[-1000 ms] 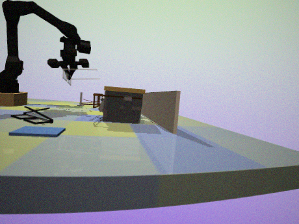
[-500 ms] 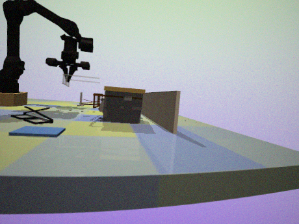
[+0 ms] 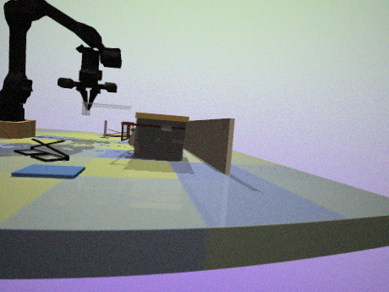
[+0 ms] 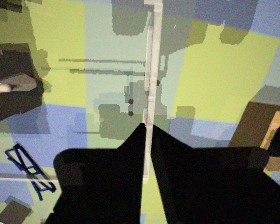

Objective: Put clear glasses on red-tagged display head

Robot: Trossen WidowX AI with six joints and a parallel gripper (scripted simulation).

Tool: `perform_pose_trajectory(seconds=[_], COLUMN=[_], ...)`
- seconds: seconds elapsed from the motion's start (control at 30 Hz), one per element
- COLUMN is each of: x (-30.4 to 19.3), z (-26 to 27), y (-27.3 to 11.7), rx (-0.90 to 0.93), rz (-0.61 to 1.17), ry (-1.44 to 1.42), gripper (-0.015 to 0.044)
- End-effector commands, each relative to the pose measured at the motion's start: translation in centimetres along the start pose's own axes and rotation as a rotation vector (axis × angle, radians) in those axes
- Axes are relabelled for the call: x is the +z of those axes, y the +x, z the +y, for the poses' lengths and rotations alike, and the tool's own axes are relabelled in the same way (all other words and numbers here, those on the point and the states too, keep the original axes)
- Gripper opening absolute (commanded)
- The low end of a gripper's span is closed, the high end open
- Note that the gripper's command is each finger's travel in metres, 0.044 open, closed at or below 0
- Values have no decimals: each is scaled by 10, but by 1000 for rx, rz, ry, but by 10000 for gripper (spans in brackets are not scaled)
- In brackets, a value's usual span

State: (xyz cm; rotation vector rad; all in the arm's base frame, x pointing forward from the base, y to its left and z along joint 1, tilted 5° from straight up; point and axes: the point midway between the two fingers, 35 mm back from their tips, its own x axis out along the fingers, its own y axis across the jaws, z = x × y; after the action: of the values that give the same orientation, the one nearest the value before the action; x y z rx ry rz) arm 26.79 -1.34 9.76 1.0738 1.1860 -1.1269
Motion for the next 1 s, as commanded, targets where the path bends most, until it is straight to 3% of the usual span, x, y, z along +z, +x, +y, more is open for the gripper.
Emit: perform_pose_trajectory(seconds=[0.0, 0.97], x=[0, 1], z=[-1, -1], y=[5, 37], rx=[-1, -10], rz=[1, -13], ry=[-3, -3], gripper=[0, 0])
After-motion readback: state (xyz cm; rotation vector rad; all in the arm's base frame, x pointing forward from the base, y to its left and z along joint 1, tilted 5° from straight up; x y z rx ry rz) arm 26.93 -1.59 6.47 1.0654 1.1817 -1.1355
